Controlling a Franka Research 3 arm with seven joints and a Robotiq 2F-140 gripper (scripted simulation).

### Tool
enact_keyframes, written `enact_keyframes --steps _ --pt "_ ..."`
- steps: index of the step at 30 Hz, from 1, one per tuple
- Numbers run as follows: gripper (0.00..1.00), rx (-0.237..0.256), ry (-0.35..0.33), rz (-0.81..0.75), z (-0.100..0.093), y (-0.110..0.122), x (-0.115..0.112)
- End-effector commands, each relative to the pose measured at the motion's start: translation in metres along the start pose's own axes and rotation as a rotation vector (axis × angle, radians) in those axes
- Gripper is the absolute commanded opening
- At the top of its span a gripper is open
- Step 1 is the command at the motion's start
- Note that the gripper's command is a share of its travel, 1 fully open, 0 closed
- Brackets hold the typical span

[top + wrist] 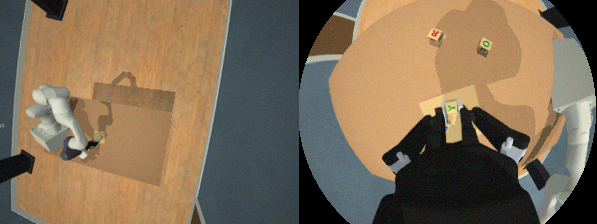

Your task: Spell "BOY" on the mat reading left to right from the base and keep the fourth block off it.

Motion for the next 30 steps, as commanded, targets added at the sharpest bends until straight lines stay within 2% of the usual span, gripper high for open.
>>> enact_keyframes --steps 1,22,30 --pt "0.13 0.0 0.0 0.0 0.0018 0.0013 0.0005" --pt "0.13 0.0 0.0 0.0 0.0018 0.0013 0.0005" --pt "0.2 0.0 0.0 0.0 0.0018 0.0013 0.0005"
Point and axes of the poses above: the point where the finger pads meet when closed, its own z axis out along the fingers, its own y axis across the jaws, x = y × z, the point moved 5 cm from there along -z, back along the fingers, and after that the axes turned 11 degrees about -z, right-handed, at the moved point
